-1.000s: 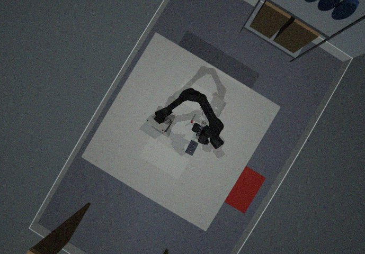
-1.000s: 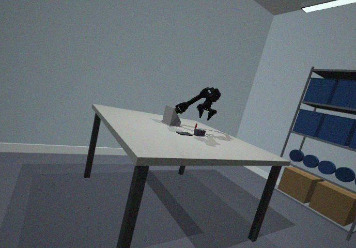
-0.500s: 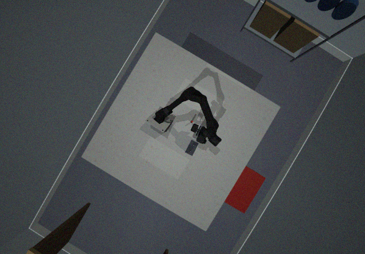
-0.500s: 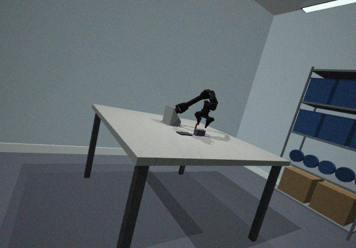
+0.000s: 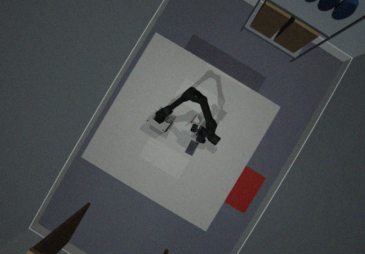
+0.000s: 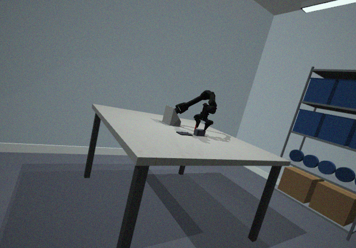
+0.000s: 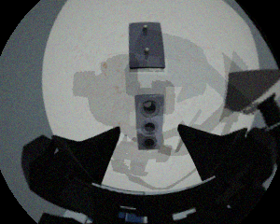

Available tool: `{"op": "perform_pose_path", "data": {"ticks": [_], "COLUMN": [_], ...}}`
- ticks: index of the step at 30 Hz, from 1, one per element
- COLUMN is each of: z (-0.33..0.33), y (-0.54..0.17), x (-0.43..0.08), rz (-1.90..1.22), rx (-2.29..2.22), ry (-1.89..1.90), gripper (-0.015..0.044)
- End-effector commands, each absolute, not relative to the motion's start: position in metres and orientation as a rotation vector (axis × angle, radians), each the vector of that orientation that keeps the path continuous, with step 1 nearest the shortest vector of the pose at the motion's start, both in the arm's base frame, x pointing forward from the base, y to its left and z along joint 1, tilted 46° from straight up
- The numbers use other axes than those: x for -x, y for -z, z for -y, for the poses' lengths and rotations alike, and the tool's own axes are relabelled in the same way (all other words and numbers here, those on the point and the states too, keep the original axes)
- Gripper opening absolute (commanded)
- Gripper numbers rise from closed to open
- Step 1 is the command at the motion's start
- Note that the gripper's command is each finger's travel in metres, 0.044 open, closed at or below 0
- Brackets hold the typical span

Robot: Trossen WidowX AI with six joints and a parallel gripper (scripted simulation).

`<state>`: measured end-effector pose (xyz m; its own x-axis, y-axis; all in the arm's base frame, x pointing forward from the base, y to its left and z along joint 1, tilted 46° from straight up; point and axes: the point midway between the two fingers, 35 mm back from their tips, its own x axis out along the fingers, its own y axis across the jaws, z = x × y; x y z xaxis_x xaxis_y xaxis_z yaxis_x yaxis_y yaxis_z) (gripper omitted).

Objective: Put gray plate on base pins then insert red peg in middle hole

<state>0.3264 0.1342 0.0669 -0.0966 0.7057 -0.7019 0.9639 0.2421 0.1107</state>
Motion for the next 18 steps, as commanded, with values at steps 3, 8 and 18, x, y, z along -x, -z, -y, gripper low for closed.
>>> {"op": "perform_pose_path", "data": {"ticks": [3, 8, 18], "z": [-0.142, -0.148, -0.160], "y": [-0.059, -0.054, -0.042], "x": [-0.325, -0.324, -0.322], "rz": [-1.870, -1.870, -1.871], "rx": [-1.530, -1.529, -1.531], "ry": [0.507, 0.505, 0.507], "gripper": [0.0440, 0.0440, 0.0440]}}
